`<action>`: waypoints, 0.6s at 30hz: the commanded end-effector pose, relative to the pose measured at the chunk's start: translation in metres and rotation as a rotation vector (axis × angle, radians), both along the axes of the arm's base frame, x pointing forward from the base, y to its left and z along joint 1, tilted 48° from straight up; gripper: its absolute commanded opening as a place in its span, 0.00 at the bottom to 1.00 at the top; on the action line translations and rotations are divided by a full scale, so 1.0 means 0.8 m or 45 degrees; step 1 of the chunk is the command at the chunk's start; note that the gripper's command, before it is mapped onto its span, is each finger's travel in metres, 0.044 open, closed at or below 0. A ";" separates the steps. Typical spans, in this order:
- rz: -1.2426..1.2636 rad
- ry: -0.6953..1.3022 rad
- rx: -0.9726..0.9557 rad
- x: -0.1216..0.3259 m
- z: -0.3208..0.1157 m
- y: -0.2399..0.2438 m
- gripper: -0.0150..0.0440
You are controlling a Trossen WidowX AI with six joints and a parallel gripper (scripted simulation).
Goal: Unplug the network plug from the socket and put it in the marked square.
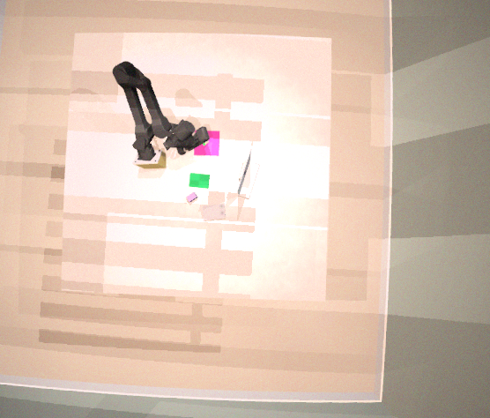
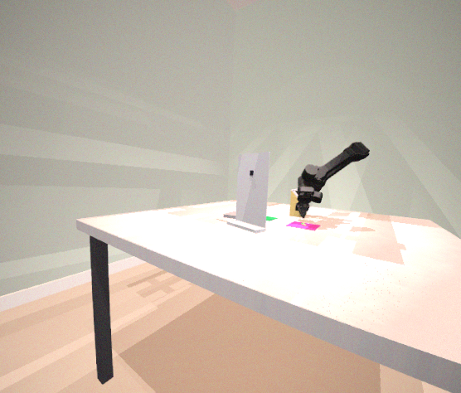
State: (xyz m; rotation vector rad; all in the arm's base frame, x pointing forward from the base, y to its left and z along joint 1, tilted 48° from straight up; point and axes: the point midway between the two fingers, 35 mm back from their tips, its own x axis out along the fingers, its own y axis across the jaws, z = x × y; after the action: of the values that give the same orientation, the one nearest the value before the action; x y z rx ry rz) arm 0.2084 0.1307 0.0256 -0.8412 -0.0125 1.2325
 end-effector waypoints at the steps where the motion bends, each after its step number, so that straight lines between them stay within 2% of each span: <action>1: 0.003 -0.005 0.002 0.000 0.002 -0.002 0.52; 18: 0.009 0.002 -0.023 0.007 0.004 -0.014 0.52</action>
State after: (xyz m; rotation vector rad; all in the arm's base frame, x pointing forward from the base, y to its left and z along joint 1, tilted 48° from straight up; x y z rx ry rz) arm 0.2121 0.1210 0.0267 -0.8527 0.0025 1.2408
